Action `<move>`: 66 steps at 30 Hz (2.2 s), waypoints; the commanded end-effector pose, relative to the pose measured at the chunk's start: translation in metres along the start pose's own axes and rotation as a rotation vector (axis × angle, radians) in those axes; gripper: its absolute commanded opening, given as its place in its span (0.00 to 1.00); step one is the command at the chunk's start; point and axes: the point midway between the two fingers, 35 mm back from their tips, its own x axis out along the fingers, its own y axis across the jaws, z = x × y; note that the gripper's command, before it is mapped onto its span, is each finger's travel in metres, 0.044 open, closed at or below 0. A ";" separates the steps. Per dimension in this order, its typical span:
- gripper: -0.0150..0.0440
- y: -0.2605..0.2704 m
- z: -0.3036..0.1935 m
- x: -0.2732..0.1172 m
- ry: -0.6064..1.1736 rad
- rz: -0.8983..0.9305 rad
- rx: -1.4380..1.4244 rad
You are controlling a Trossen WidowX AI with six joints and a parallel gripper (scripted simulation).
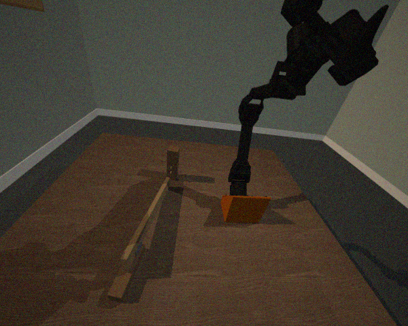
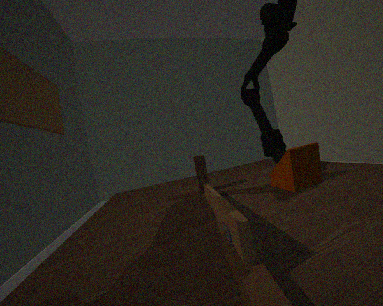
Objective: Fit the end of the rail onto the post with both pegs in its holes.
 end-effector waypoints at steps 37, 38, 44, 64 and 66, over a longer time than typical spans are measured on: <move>1.00 -0.056 -0.493 -0.337 1.700 0.542 0.096; 1.00 -0.055 -0.497 -0.354 1.739 0.572 0.109; 1.00 -0.050 -0.501 -0.456 1.961 0.791 0.216; 1.00 -0.037 -0.495 -0.533 2.082 0.978 0.321; 1.00 -0.036 -0.497 -0.535 2.082 0.978 0.321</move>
